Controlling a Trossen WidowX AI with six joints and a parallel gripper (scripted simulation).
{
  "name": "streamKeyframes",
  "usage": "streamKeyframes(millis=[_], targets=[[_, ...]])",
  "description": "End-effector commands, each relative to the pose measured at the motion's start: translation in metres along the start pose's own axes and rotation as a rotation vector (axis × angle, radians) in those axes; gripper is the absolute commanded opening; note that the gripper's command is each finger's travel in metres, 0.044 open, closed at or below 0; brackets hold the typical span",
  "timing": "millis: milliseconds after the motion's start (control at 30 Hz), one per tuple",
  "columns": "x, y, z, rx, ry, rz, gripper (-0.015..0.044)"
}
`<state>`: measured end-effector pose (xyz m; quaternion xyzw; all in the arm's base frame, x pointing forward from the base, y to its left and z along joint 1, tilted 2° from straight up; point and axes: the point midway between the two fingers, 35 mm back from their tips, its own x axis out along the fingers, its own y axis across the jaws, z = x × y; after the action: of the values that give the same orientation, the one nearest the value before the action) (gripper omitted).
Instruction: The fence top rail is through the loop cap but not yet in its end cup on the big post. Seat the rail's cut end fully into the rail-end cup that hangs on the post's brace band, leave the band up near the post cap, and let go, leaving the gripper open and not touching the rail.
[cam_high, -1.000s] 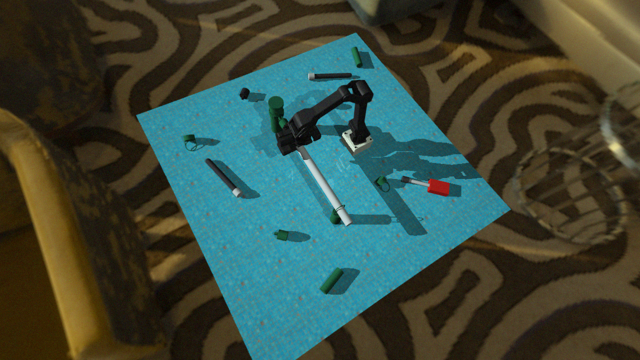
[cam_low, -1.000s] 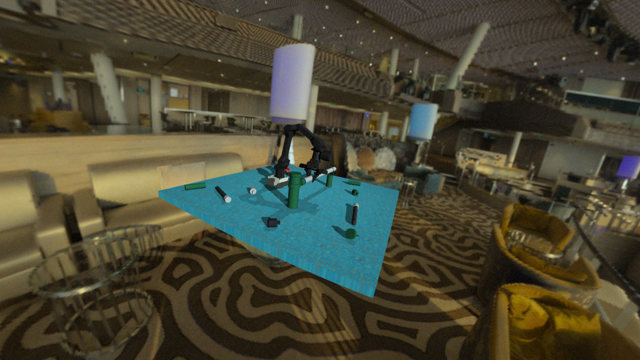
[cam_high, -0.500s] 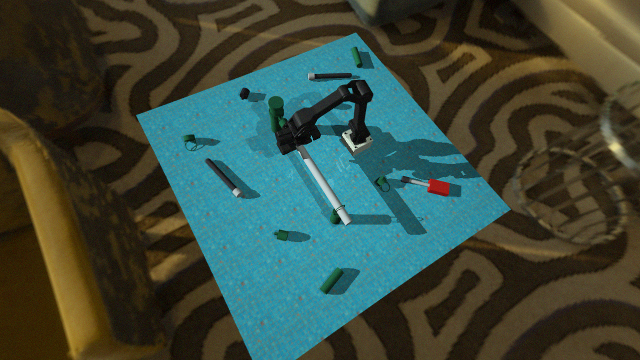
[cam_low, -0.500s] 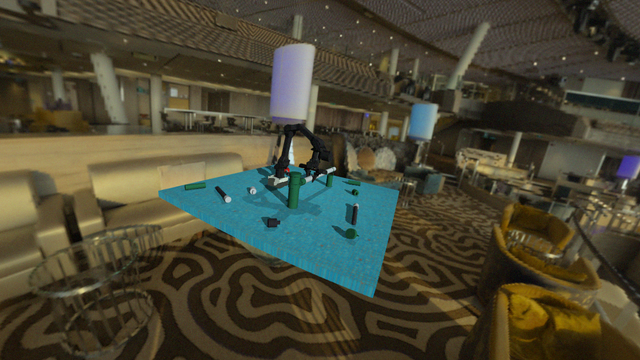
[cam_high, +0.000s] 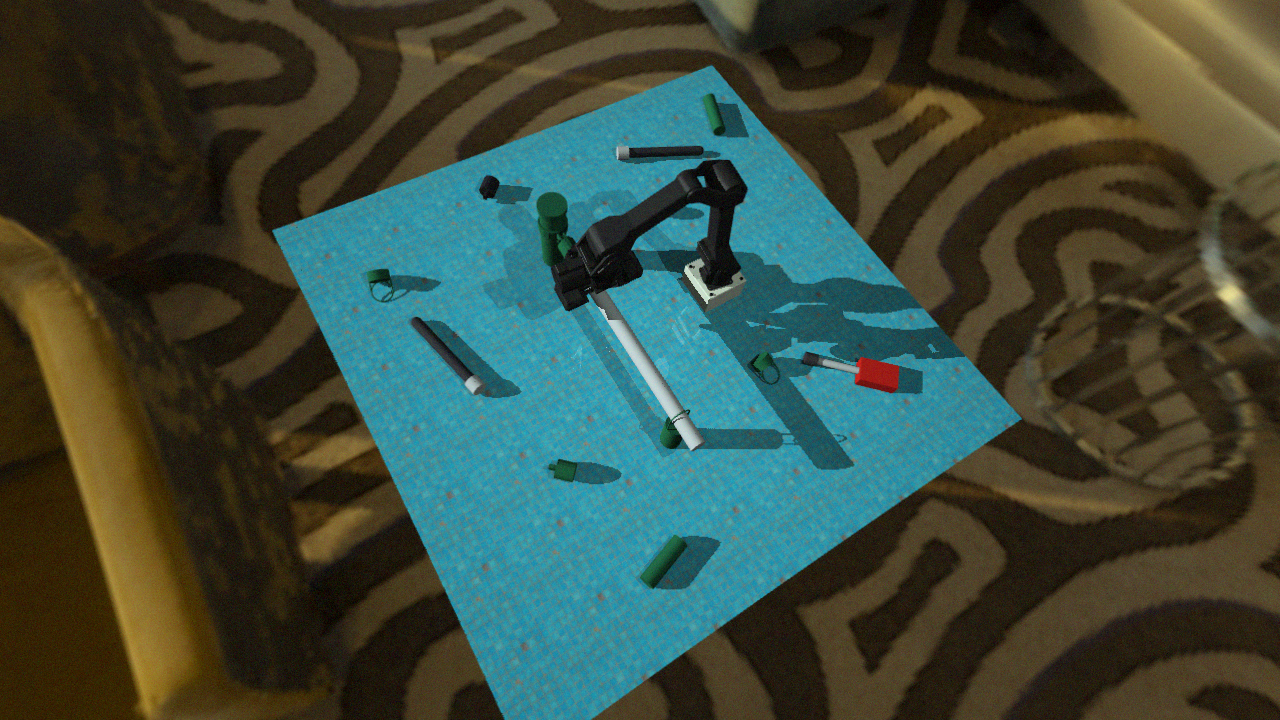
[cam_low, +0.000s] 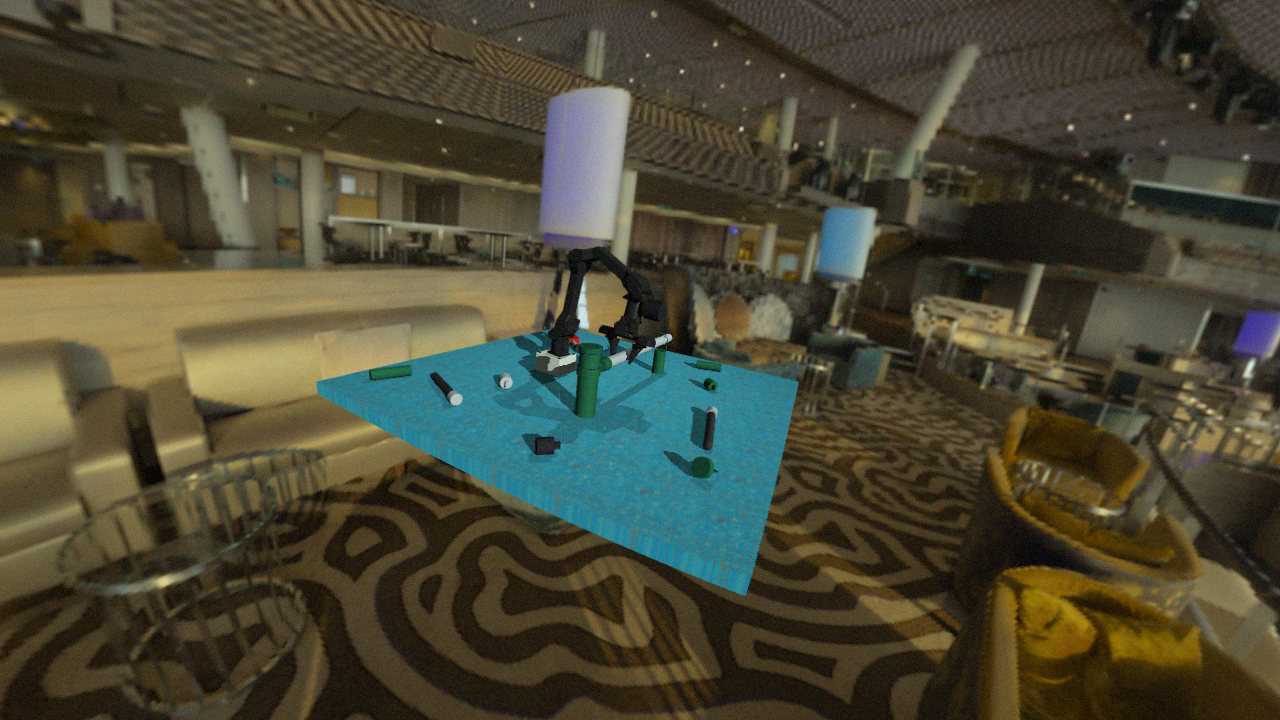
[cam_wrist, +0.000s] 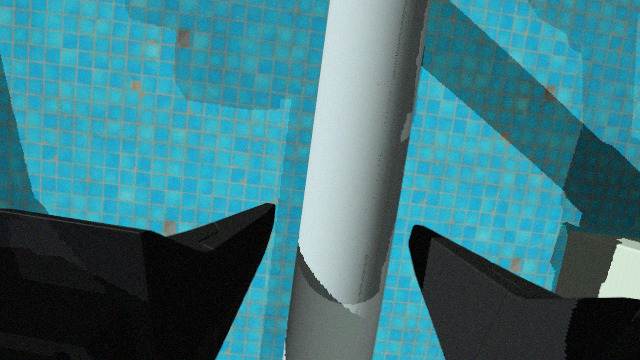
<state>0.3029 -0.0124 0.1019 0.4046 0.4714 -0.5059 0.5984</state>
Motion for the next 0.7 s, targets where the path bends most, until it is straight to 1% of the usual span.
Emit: streamKeyframes(millis=[0, 33, 200, 367, 433, 567, 667], targets=[[-0.015, 0.001, -0.009, 0.003, 0.000, 0.006, 0.0420], [-0.020, 0.001, -0.012, 0.003, 0.001, 0.006, 0.0440], [-0.042, -0.002, -0.025, 0.003, 0.002, 0.006, 0.0440], [-0.040, 0.000, -0.024, -0.007, 0.002, 0.006, 0.0440], [-0.050, -0.001, -0.024, -0.007, 0.002, 0.006, 0.0440], [-0.082, -0.004, -0.024, -0.007, 0.002, 0.006, 0.0440], [-0.087, -0.005, -0.024, -0.007, 0.002, 0.006, 0.0440]])
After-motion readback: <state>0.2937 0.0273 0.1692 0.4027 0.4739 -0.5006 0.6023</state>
